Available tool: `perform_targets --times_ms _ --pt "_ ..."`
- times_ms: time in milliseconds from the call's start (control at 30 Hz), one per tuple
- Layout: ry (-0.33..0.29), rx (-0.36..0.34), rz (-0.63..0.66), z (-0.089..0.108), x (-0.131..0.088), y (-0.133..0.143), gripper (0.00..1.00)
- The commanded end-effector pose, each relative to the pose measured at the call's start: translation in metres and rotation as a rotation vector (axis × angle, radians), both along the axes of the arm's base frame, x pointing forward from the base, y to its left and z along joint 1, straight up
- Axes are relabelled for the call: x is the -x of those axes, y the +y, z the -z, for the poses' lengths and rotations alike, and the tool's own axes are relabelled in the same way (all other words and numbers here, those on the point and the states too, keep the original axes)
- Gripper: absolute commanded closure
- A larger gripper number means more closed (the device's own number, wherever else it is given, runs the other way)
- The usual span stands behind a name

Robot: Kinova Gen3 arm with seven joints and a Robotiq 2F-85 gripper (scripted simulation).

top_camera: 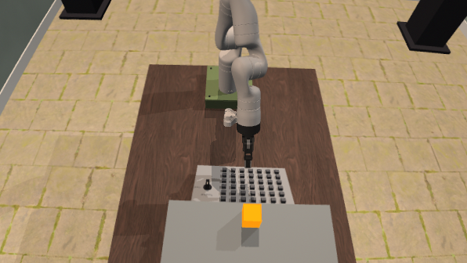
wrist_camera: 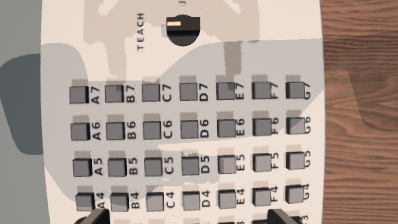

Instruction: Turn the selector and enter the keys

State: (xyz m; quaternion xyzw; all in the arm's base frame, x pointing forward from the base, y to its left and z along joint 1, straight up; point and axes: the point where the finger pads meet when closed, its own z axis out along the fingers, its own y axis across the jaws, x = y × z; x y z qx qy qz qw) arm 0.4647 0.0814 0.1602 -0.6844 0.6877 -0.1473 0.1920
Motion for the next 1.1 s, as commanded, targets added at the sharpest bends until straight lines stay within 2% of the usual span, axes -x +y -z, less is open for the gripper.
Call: perform_targets --times_ms 0,800,833,1067 --pt "-0.021 0.059 -0.008 0.0054 0.0039 0.0267 0.0" --pt "-0.02 0.059 -0.009 0.0057 0.0041 0.0268 0.0" --pt "-0.02 0.059 -0.009 0.0057 0.0041 0.0268 0.9" --pt "-0.02 0.059 -0.009 0.0057 0.0041 0.0268 0.9"
